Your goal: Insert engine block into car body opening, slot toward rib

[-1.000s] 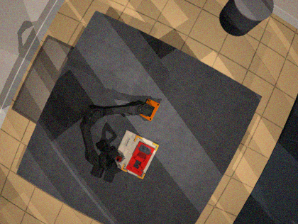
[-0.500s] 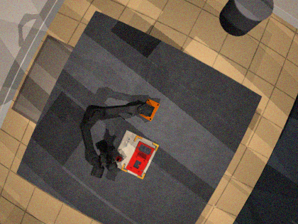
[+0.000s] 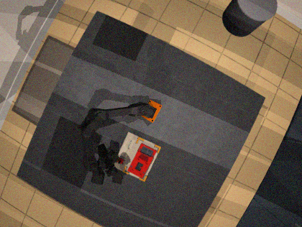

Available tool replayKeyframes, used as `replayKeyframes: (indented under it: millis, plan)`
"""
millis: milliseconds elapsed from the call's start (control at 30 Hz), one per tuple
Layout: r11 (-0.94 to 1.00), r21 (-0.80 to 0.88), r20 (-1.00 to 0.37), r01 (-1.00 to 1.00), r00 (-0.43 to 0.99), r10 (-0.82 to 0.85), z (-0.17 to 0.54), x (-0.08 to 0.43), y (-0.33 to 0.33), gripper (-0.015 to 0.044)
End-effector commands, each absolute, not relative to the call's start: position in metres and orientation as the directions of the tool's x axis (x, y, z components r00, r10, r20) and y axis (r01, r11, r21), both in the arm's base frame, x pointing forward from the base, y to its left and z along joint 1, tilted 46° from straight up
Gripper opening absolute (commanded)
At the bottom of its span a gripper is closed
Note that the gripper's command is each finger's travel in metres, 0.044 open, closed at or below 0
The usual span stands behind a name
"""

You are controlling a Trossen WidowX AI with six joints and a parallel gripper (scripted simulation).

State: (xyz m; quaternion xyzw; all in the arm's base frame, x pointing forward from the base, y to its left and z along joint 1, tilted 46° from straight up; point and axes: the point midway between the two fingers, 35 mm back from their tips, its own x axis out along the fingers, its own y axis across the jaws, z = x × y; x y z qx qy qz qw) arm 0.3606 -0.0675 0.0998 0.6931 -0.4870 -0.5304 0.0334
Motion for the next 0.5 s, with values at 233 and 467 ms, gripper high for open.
replayKeyframes:
  millis: [233, 467]
  plan:
    - [-0.527, 0.558, -0.706, -0.641, -0.033, -0.707, 0.124, 0.362, -0.041, 0.0]
    - [-0.526, 0.561, -0.704, -0.64, -0.034, -0.709, 0.14, 0.36, -0.025, 0.0]
